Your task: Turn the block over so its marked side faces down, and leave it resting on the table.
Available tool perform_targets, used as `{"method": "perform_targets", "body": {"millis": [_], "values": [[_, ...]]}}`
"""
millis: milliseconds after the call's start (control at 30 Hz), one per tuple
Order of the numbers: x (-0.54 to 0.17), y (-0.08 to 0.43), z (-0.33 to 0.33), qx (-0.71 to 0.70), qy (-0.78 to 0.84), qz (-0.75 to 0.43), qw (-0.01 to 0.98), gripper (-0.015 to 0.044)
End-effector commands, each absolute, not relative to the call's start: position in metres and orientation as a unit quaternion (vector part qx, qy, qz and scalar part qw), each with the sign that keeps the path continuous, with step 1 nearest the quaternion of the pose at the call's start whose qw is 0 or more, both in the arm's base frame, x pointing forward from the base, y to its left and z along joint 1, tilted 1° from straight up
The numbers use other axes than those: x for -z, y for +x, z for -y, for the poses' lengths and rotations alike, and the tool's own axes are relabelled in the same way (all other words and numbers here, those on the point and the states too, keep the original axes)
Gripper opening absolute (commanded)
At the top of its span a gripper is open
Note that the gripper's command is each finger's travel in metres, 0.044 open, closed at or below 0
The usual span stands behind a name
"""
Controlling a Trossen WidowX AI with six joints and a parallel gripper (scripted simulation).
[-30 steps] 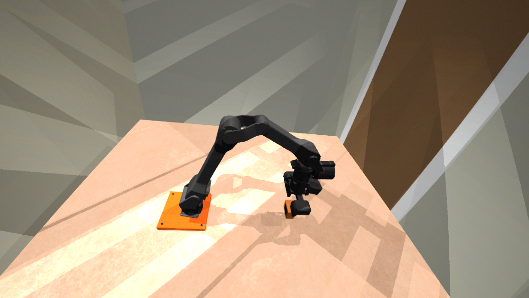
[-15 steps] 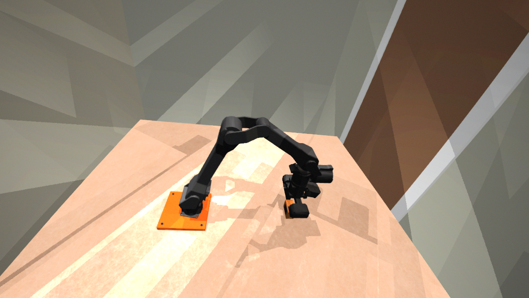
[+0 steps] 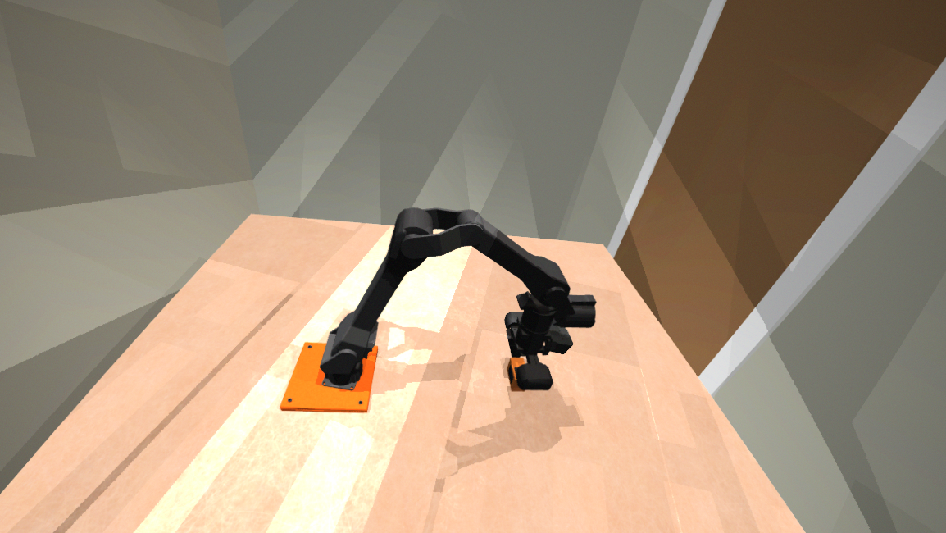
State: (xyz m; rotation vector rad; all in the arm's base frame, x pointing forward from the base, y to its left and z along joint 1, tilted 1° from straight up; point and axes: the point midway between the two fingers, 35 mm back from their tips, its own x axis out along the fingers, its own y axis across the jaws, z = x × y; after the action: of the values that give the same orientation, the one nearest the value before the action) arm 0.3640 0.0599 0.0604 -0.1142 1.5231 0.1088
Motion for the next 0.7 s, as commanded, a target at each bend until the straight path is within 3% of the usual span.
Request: {"method": "perform_targets", "body": {"millis": [0,167,367,667], "values": [[-0.060,0.364,-0.060,-0.049,-0.051,-0.689,0.722,0.0195],[-0.060,0.364,-0.060,-0.049,-0.051,-0.689,0.722,0.0162],[-0.086,0.363,-0.060,-0.049,-0.051,-0.689,0.722,0.0005],[-0.087,0.364,-0.060,-0.050,-0.050,-0.670,0.739,0.0000]]}}
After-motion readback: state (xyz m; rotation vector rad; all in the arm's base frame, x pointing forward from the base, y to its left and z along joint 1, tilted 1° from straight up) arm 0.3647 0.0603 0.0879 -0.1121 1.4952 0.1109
